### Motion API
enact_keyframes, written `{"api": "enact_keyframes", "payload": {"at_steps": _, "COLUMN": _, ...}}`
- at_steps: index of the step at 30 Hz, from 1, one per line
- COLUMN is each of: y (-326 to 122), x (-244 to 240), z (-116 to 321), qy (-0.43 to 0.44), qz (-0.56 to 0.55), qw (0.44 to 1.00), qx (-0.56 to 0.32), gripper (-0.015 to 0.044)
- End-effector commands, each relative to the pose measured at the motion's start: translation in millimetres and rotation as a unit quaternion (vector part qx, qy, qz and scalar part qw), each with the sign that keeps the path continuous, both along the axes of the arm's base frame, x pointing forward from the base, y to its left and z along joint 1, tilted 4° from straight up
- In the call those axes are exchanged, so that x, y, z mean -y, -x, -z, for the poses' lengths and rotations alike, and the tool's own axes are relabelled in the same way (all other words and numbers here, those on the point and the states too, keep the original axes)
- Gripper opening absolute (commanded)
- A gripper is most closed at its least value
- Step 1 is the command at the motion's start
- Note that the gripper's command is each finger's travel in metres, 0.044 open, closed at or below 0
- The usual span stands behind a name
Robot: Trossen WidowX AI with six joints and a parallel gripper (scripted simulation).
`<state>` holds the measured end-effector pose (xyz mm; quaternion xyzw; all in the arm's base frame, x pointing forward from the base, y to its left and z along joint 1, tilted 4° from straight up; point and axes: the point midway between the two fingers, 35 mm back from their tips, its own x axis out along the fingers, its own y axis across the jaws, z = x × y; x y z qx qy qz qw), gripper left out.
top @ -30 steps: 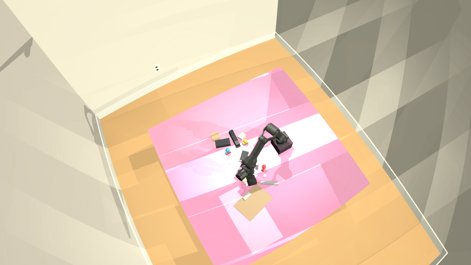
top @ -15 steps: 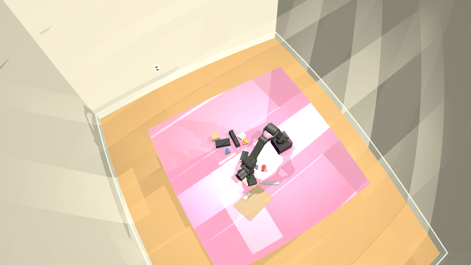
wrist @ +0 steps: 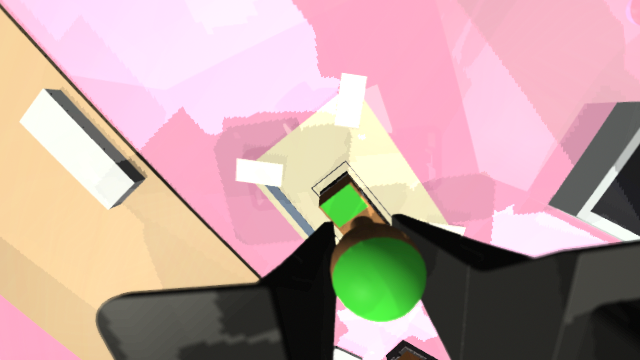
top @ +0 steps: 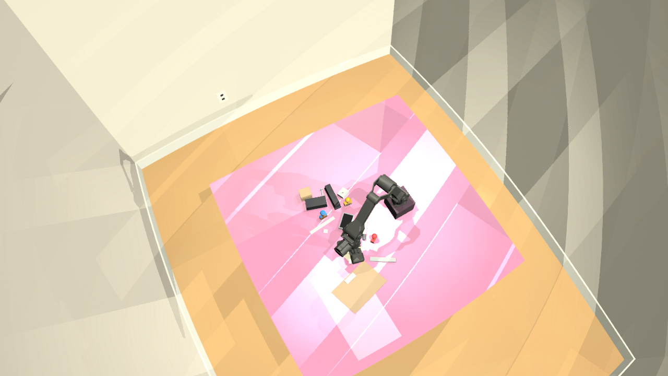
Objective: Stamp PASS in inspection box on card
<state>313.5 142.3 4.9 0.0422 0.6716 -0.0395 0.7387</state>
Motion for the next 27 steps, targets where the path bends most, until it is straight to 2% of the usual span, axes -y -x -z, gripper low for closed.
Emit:
{"api": "enact_keyframes", "payload": {"at_steps": 1, "y": -1, "x": 0, "z": 2, "qy": 0.0, "qz": -0.001, "qw": 1.0, "qx": 0.002, "gripper": 0.0}}
{"api": "enact_keyframes", "payload": {"at_steps": 27, "y": 0, "x": 0, "z": -10, "qy": 0.0, "qz": -0.001, "qw": 1.0, "qx": 0.002, "gripper": 0.0}}
